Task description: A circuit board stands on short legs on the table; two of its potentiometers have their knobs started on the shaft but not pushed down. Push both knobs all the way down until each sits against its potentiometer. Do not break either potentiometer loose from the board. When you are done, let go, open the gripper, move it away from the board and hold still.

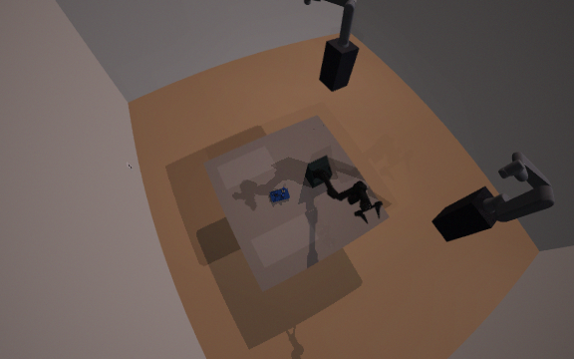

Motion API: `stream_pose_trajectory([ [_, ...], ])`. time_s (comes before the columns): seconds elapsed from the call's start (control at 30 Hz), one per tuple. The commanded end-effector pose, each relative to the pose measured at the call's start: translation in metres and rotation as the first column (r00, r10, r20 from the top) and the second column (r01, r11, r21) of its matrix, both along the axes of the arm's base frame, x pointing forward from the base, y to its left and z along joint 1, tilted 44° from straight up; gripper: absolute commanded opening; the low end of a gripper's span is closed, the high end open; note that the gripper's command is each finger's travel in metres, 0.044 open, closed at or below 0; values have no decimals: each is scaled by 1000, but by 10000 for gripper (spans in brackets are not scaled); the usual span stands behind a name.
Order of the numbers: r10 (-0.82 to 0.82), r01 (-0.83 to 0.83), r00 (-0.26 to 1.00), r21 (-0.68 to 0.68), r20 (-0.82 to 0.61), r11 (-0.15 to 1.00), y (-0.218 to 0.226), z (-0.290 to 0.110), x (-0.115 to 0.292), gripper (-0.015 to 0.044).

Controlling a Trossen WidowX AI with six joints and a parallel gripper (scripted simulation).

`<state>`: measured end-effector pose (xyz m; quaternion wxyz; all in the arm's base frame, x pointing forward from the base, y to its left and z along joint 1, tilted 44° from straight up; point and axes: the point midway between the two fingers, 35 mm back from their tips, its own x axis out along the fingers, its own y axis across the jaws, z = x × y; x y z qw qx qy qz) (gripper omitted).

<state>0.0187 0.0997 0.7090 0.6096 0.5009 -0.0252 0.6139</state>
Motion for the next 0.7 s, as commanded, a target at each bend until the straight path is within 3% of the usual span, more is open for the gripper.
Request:
stream_pose_trajectory([
  [0.0, 2, -2, 1000, 3, 2, 1000, 0, 0, -1, 374],
  [0.47, 176, -195, 978, 197, 110, 961, -47, 17, -62, 6],
  [0.67, 215, -276, 950, 294, 224, 915, -86, 24, -98, 0],
])
